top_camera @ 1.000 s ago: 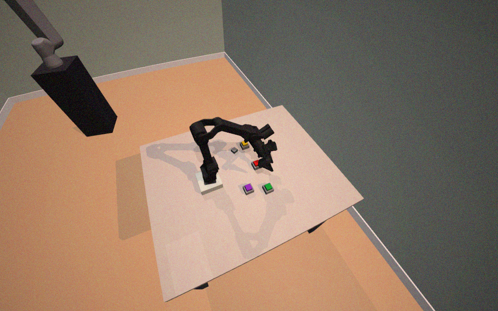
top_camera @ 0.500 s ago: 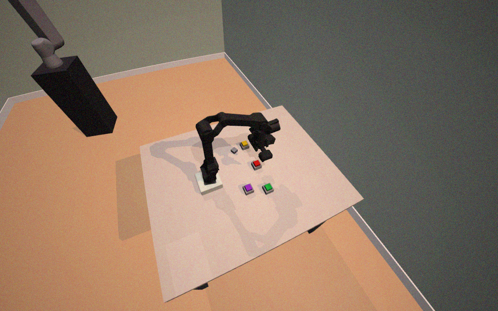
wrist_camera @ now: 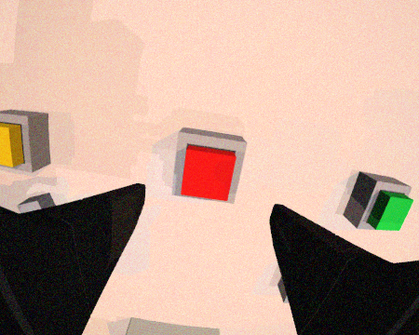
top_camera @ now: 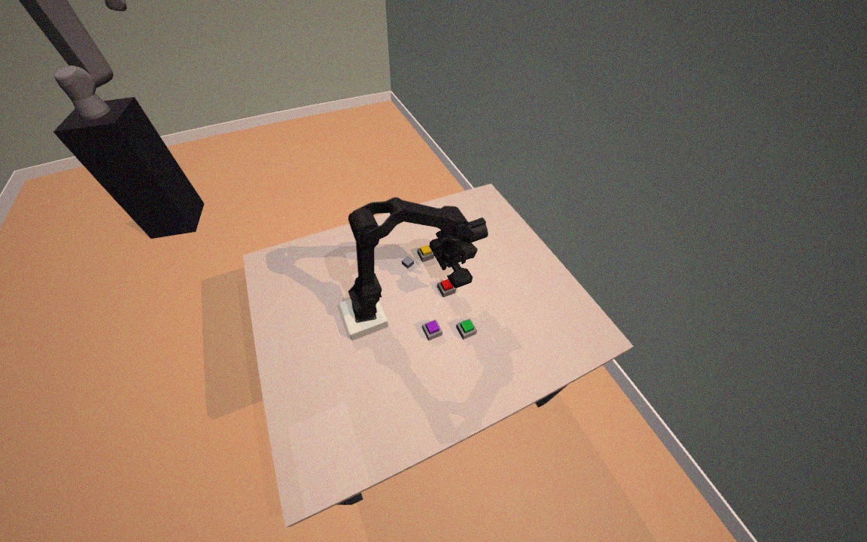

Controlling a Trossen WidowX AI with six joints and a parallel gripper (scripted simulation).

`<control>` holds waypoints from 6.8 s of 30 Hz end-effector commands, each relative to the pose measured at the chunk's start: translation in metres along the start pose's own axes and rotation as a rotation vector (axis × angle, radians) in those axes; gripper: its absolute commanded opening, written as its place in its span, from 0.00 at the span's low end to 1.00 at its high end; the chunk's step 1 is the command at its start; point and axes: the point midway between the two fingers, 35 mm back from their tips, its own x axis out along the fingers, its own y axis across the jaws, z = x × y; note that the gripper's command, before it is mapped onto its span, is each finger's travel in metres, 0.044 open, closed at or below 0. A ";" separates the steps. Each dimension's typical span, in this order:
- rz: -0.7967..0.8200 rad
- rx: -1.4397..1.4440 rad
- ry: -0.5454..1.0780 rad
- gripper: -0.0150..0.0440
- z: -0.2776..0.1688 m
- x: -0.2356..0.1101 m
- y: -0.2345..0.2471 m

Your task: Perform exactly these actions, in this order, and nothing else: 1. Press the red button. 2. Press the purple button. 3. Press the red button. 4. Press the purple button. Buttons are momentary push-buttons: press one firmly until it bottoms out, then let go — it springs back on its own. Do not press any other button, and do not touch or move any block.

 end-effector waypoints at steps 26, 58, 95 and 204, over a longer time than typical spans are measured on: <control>0.006 -0.004 0.007 0.29 -0.002 0.029 0.001; 0.006 -0.004 0.007 0.29 -0.003 0.047 0.001; 0.001 -0.005 0.010 0.29 -0.041 -0.049 -0.067; 0.006 -0.005 0.007 0.29 -0.005 -0.047 -0.008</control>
